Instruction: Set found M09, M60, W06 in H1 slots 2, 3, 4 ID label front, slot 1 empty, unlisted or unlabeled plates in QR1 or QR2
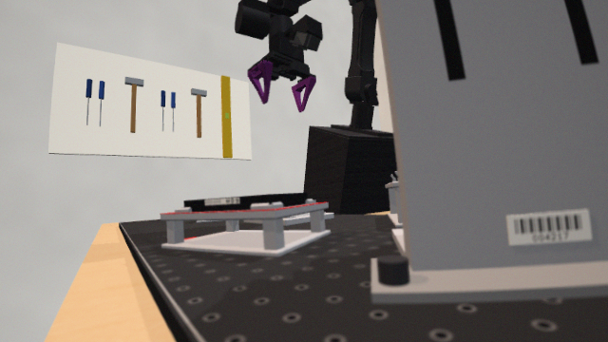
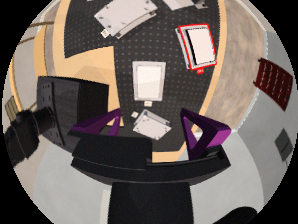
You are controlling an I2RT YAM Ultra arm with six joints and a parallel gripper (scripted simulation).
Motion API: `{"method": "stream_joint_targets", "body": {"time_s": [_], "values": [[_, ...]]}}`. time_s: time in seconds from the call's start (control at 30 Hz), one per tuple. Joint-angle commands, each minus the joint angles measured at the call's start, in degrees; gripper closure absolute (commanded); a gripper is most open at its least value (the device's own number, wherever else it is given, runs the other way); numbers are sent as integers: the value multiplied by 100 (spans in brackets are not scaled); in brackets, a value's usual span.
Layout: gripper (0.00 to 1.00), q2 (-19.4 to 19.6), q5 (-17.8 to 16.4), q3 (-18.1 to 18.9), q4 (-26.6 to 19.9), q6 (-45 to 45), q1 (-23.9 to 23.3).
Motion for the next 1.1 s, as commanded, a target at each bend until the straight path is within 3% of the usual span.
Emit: {"method": "stream_joint_targets", "body": {"time_s": [0.0,0.27,0.57,1.07], "values": [[0,-39,-12,15,-97,176,5],[0,-227,20,49,-109,744,534],[0,-578,-352,-259,172,1562,748],[0,-1447,-916,-1049,1159,3660,1371]]}}
